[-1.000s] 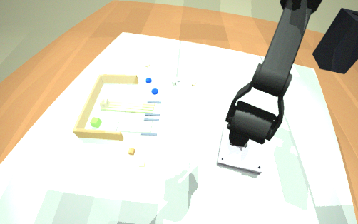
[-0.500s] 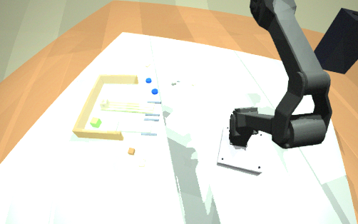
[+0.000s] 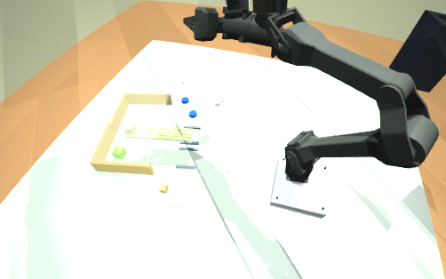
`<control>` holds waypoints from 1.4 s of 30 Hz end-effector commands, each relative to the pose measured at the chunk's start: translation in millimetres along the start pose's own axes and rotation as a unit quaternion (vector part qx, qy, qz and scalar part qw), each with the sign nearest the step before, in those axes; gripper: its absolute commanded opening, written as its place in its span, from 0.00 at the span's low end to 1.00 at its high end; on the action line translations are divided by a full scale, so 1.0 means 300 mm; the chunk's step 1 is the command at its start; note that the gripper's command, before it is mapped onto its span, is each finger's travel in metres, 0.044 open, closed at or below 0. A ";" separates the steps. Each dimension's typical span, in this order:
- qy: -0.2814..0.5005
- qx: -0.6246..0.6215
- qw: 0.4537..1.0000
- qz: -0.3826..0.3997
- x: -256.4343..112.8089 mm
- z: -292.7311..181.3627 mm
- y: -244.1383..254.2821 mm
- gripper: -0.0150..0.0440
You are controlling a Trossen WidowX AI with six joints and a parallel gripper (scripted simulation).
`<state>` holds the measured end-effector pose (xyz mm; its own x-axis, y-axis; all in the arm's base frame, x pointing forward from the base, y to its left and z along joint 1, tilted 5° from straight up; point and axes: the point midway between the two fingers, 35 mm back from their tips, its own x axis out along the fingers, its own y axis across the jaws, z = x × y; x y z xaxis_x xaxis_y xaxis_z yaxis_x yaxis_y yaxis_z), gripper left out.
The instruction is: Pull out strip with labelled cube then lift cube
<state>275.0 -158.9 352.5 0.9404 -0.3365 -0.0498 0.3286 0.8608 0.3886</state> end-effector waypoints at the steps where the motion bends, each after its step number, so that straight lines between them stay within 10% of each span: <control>1: 0.085 -0.049 0.995 0.007 0.025 -0.195 0.041 0.93; 8: 0.243 -0.177 0.953 0.045 -0.022 -0.561 0.115 0.93; 17: 0.257 -0.191 0.946 0.050 -0.032 -0.594 0.120 0.93; 32: 0.526 -0.279 0.803 0.034 0.191 -0.744 0.046 0.26; 42: 0.659 -0.301 0.687 0.056 0.281 -0.886 -0.017 0.25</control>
<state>373.0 -88.7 105.3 0.1392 0.0360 -0.9896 -0.1246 0.9920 0.0186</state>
